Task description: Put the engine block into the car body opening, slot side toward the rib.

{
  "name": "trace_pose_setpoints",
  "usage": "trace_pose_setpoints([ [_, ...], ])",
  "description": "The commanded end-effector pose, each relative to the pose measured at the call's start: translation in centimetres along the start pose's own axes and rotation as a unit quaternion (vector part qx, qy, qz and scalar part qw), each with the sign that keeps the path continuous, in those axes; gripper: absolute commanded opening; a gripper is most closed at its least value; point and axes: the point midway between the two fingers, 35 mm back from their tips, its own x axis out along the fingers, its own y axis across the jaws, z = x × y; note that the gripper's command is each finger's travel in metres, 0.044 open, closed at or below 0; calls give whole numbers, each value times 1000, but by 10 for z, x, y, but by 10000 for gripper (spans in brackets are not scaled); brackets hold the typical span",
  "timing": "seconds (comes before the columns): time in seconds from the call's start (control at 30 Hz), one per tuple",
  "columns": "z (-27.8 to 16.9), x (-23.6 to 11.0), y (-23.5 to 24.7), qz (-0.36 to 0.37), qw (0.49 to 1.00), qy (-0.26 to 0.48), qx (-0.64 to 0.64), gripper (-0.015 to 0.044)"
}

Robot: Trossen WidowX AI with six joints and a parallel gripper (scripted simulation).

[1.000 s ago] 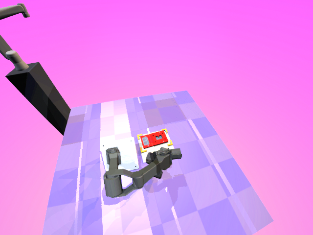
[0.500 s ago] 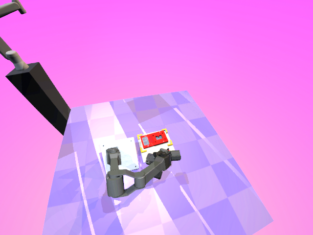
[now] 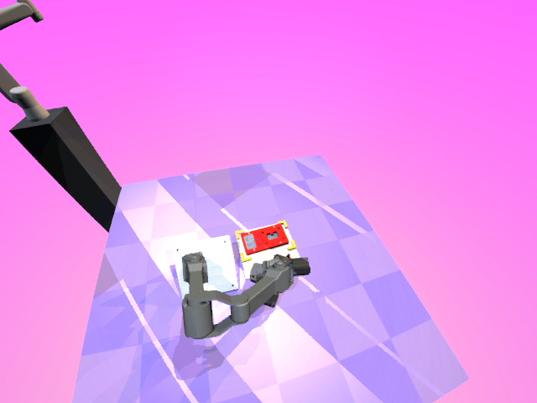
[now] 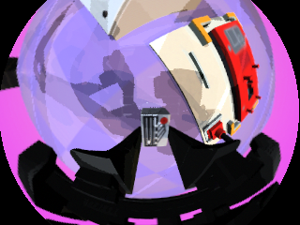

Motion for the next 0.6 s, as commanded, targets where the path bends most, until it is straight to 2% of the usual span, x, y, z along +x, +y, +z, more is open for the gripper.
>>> trace_pose_setpoints([
  [0.0,-1,-7,-3,-2,1000,-1,-2,0],
  [0.57,-2,-59,-12,-7,1000,-4,-2,0],
])
